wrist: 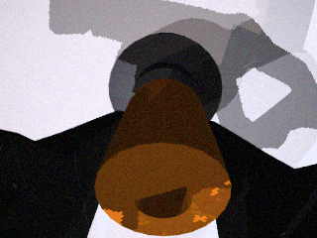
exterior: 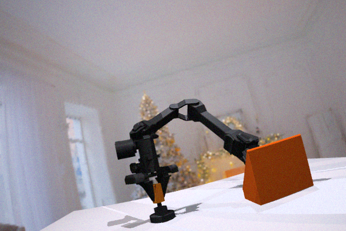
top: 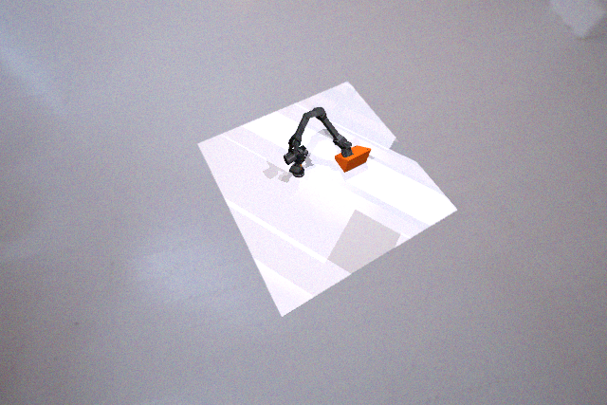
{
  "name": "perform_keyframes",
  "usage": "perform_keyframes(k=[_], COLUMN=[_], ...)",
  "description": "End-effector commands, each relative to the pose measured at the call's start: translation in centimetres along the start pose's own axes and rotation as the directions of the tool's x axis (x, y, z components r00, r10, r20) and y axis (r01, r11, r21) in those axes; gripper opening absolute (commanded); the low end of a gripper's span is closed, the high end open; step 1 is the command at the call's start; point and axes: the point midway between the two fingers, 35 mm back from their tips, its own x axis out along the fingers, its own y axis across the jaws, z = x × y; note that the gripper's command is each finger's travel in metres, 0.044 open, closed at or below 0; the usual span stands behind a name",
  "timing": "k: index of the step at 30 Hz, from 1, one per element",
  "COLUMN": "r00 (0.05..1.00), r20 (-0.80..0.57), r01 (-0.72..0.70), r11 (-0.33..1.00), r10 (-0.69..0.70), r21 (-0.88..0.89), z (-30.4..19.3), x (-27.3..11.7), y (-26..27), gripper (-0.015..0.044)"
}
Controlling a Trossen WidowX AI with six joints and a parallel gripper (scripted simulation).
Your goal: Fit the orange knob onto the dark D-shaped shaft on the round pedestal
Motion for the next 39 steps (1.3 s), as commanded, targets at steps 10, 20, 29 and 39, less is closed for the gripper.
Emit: perform_keyframes(k=[10,20,29,39], r00=[1.0,1.0,1.0,1.0], r20=[0.0,0.0,0.0,0.0], r01=[-0.001,-0.001,-0.001,-0.001], r11=[1.0,0.995,0.976,0.976], r10=[0.001,0.001,0.001,0.001], r21=[0.009,0.099,0.216,0.216], z=[0.05,0.09,-0.03,0.08], x=[0.11,-0.31,-0.02,0.04], y=[0.07,-0.03,0.04,0.03], gripper=[0.0,0.0,0.0,0.0])
